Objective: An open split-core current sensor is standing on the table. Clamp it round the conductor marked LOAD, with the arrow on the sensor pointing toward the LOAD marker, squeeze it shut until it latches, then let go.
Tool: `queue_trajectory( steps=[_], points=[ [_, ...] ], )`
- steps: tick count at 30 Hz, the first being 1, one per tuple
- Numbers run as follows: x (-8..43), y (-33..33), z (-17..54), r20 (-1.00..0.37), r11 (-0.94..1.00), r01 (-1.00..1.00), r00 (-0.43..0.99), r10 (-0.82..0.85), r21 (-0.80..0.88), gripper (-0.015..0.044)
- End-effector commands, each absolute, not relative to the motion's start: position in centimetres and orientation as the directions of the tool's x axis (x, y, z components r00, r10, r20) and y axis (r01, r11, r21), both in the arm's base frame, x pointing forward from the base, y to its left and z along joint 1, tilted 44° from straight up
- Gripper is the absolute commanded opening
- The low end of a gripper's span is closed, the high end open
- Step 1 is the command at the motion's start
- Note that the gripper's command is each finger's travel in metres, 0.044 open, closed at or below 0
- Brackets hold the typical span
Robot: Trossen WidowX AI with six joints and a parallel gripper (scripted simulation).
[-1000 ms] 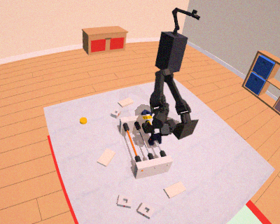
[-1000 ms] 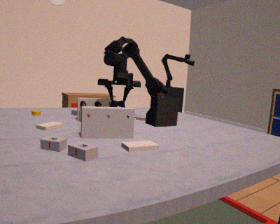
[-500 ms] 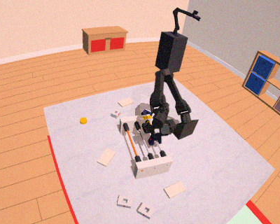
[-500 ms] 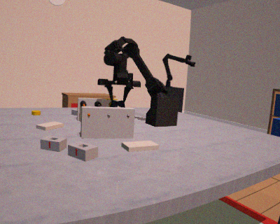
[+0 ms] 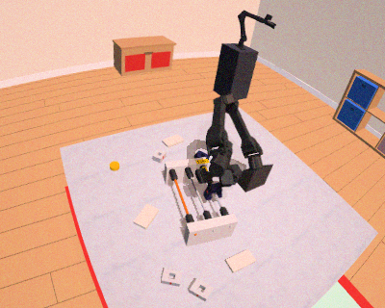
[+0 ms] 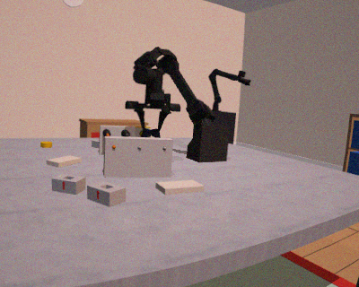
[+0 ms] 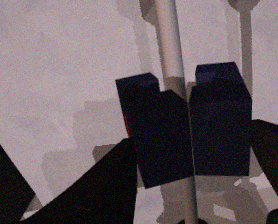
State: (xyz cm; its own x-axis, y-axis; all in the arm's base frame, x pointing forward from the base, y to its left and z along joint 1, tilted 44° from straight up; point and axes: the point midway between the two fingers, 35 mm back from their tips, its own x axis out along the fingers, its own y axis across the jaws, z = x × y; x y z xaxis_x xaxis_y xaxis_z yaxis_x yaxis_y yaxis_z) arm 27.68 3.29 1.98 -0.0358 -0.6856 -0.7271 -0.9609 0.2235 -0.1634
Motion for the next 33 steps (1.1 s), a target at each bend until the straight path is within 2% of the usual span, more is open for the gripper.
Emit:
queue_trajectory(
  steps=[1, 3, 20, 27, 33],
  points=[
    [27.7, 3.3, 2.0, -0.727, 0.225, -0.960, -0.036, -0.685, -0.164, 0.0000],
    [27.7, 3.3, 2.0, -0.727, 0.225, -0.960, -0.036, -0.685, -0.164, 0.0000],
    [27.7, 3.3, 2.0, -0.727, 0.225, -0.960, -0.036, -0.685, -0.164, 0.0440],
    [27.7, 3.3, 2.0, -0.727, 0.225, -0.960, -0.036, -0.685, -0.164, 0.0440],
    [27.6, 0.7, -0.6, -0.731, 0.272, -0.957, -0.111, -0.673, -0.105, 0.0440]
  ],
)
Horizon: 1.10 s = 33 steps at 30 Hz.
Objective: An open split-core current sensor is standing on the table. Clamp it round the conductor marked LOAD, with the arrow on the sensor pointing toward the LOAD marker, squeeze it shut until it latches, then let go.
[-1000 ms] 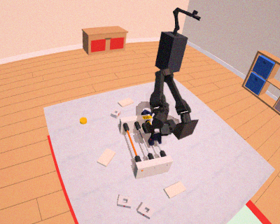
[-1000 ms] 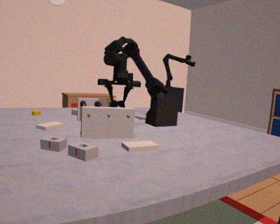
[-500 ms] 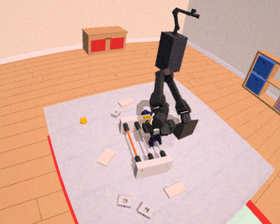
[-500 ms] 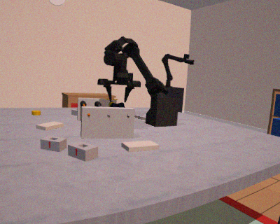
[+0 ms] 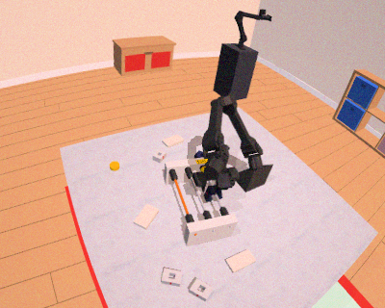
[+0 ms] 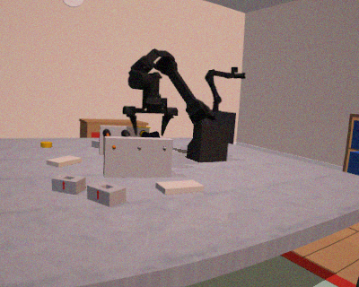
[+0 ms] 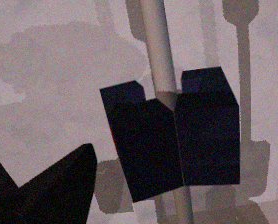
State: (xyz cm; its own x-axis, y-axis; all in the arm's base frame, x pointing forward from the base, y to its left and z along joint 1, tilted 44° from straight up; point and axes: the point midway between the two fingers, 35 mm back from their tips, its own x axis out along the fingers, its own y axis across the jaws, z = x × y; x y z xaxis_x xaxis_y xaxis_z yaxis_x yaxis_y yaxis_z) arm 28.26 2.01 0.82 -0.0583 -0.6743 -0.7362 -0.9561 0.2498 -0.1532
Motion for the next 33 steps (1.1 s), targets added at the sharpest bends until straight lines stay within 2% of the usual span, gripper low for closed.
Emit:
queue_trajectory(
  steps=[1, 30, 33],
  points=[
    [27.6, 0.7, -0.6, -0.731, 0.272, -0.957, -0.111, -0.673, -0.105, 0.0440],
    [27.3, -1.4, -2.8, -0.731, 0.272, -0.957, -0.111, -0.674, -0.105, 0.0440],
    [27.6, -1.1, -2.6, -0.737, 0.275, -0.954, -0.104, -0.668, -0.115, 0.0420]
  ],
)
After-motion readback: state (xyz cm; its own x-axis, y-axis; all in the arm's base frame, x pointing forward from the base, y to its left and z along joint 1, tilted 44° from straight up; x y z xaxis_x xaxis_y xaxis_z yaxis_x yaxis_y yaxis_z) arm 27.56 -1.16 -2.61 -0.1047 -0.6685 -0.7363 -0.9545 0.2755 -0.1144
